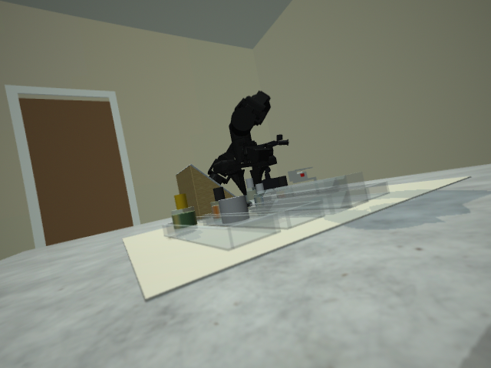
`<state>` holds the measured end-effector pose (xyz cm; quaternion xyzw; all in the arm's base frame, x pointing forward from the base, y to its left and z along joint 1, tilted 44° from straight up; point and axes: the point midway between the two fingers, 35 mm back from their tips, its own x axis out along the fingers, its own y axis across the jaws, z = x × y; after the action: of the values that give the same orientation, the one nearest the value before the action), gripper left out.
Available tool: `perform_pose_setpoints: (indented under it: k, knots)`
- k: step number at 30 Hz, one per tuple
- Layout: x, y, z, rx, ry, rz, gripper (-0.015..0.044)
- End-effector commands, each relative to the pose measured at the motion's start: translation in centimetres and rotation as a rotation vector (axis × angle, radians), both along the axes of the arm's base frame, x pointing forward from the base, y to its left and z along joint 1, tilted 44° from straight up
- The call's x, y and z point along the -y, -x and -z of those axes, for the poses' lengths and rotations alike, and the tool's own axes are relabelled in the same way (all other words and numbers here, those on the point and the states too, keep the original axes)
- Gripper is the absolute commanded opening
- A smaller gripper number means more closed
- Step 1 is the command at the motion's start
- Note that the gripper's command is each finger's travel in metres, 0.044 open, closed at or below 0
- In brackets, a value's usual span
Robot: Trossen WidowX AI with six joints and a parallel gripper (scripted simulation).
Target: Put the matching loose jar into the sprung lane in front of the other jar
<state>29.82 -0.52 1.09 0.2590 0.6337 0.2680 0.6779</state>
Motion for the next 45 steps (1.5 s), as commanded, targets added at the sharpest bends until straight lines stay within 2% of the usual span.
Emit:
perform_pose_setpoints:
  k: [1, 45]
  knots:
    - [0.1, -0.7, -0.2, 0.014, 0.001, 0.006, 0.0000]
    - [0.1, -2.4, -0.3, 0.015, 0.001, 0.006, 0.0000]
